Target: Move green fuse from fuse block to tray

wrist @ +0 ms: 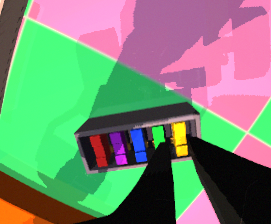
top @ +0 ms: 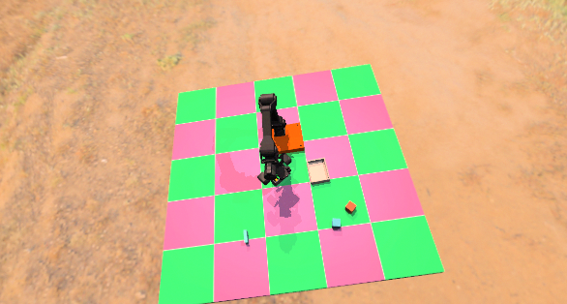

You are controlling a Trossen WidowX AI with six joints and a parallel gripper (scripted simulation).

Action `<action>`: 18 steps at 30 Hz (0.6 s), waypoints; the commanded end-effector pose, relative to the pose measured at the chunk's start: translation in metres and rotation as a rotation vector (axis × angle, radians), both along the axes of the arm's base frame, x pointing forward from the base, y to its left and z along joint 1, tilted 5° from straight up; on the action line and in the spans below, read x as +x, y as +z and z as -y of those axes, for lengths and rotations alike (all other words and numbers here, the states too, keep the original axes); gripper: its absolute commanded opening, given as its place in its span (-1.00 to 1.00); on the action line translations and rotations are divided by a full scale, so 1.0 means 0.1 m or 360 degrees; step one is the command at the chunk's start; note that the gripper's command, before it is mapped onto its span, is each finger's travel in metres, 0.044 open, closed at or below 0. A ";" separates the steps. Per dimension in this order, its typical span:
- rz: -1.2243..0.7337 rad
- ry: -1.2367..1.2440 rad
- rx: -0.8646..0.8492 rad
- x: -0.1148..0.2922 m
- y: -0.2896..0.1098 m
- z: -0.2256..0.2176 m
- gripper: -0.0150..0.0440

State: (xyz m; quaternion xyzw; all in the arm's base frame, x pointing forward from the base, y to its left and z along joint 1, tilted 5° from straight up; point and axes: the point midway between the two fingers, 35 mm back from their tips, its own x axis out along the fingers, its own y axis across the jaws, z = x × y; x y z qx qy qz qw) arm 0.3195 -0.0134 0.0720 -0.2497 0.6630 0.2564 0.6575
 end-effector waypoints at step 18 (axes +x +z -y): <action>-0.0065 0.0003 -0.0067 -0.16 -0.13 0.01 -0.28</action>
